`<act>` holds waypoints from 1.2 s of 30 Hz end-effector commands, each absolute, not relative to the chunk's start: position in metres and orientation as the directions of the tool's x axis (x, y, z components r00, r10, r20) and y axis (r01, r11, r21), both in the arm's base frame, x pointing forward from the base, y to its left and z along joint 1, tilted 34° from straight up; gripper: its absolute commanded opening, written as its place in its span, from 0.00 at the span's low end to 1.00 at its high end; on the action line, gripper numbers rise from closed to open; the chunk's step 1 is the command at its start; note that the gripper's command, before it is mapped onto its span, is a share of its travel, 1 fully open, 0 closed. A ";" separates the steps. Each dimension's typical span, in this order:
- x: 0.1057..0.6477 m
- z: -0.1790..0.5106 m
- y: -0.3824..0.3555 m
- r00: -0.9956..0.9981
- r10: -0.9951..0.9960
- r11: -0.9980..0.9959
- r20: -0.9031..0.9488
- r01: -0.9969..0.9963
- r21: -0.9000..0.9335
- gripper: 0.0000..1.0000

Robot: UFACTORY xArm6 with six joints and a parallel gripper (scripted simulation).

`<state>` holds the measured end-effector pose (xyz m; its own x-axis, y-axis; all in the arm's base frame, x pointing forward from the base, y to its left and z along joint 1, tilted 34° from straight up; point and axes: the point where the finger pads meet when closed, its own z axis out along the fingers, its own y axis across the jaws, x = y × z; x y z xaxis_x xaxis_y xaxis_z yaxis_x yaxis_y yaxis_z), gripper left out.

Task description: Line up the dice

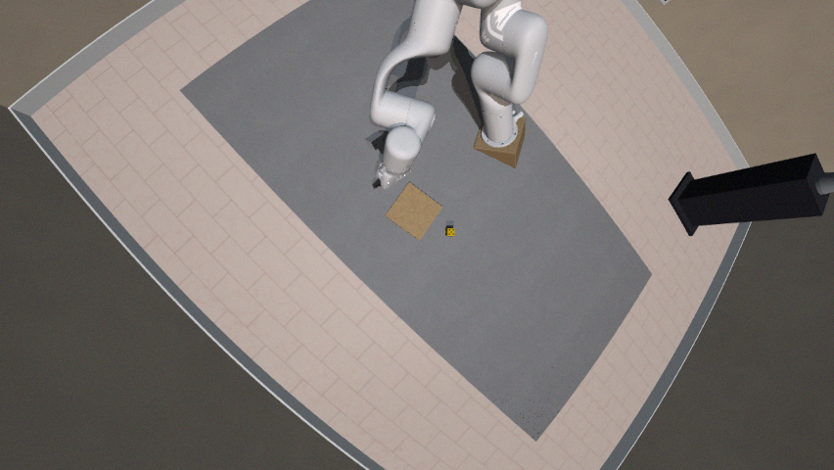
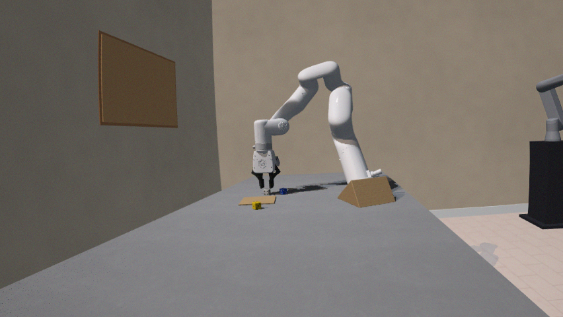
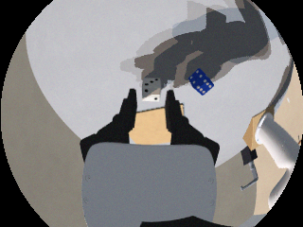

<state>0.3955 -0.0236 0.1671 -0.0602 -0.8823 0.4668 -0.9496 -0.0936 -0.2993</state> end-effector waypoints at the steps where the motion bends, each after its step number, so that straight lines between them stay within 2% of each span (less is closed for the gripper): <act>1: 0.396 0.168 -0.023 -0.061 -0.883 -0.094 0.466 -0.949 -0.302 0.42; 36: 0.405 0.144 -0.037 -0.061 -0.883 -0.094 0.466 -0.949 -0.302 0.42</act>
